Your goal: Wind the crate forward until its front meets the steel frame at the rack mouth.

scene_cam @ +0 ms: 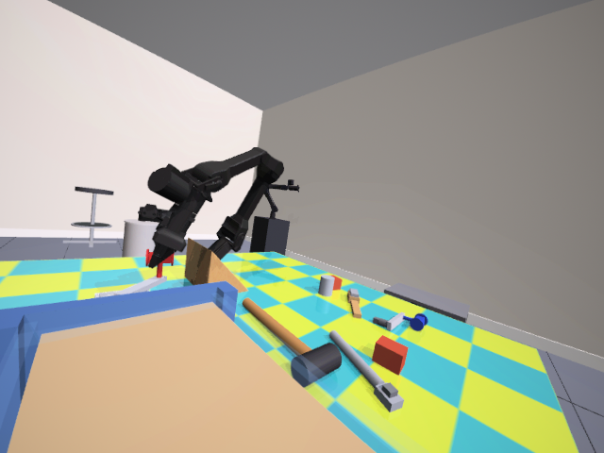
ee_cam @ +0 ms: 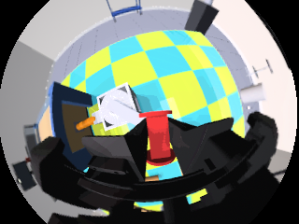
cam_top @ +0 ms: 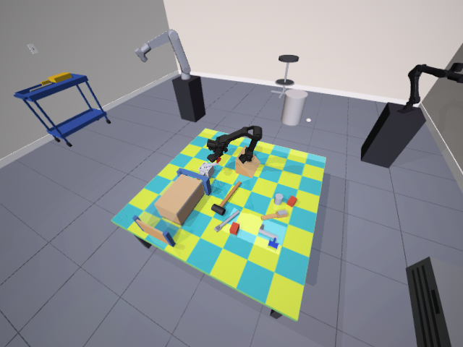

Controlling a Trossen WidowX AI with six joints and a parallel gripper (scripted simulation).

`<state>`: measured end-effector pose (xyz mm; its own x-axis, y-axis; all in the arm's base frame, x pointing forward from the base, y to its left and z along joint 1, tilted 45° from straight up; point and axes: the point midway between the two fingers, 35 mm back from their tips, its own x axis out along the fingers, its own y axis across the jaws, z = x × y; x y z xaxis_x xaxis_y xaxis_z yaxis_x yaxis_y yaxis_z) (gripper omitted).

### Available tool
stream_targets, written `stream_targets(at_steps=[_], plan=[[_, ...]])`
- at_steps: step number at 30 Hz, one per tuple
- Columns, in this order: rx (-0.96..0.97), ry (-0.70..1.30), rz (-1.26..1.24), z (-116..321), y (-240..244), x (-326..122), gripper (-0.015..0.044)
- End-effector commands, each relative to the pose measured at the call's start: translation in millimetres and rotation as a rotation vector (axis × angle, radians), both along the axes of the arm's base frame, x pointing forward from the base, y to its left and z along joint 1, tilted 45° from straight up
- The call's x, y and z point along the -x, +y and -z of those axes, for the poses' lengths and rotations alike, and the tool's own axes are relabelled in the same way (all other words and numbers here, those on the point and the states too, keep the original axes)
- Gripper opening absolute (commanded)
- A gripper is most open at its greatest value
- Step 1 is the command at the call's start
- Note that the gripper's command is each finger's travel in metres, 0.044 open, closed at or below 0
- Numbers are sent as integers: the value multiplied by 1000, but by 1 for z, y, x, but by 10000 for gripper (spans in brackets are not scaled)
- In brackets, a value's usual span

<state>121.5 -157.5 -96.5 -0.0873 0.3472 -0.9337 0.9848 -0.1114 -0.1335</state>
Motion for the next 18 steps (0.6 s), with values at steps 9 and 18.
stream_targets(at_steps=[9, 18], plan=[[29, 32, -1, 15, -20, 17, 0], [31, 32, -1, 25, -31, 21, 0]])
